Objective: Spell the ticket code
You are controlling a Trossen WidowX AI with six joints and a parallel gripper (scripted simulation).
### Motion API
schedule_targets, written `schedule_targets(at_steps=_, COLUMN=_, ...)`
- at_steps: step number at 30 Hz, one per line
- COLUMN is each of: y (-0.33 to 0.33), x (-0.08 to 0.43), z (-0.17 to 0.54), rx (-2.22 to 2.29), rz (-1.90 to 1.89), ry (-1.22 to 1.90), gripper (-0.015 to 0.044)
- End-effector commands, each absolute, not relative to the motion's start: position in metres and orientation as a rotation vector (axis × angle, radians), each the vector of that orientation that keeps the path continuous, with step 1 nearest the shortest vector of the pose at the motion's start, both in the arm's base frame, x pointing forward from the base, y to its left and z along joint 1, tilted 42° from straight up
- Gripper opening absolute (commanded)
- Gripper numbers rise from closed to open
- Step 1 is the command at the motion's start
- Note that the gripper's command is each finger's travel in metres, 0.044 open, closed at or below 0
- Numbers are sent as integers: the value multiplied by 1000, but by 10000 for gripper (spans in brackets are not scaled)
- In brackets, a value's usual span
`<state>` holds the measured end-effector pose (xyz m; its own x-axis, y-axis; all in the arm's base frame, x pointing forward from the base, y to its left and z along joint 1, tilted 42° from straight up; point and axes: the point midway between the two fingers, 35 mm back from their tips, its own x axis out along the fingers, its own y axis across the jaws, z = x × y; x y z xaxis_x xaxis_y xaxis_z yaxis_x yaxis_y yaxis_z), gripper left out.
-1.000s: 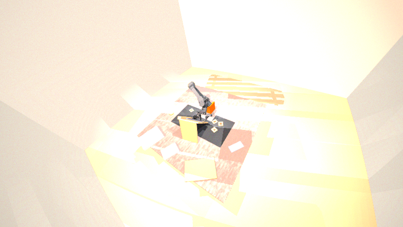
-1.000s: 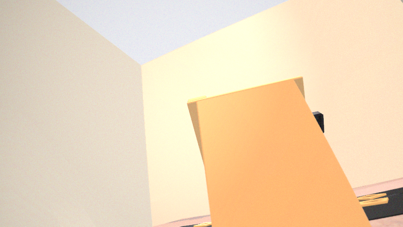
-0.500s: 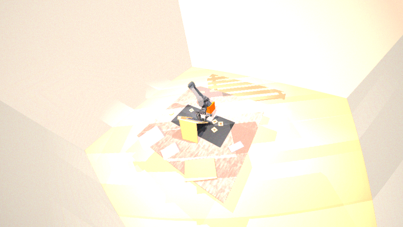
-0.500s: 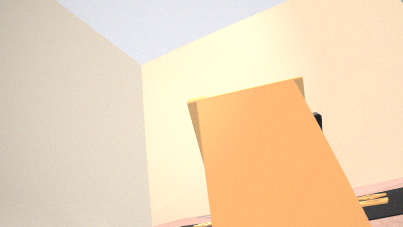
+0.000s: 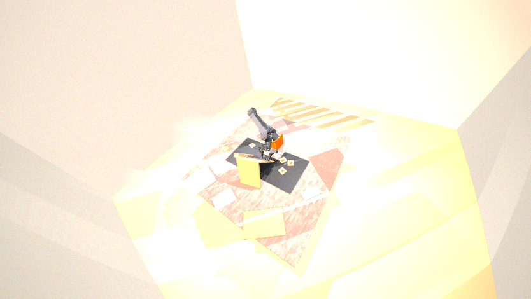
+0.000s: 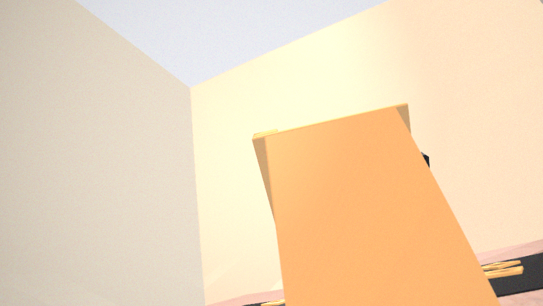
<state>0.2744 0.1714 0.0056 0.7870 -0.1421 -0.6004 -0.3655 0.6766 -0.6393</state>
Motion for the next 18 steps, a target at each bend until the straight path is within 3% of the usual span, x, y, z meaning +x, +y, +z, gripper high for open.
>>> schedule_targets(at_steps=1, y=171, x=275, z=10, rx=-830, rz=142, ry=667, gripper=0)
schedule_targets(at_steps=18, y=165, x=279, z=17, rx=-830, rz=142, ry=667, gripper=0)
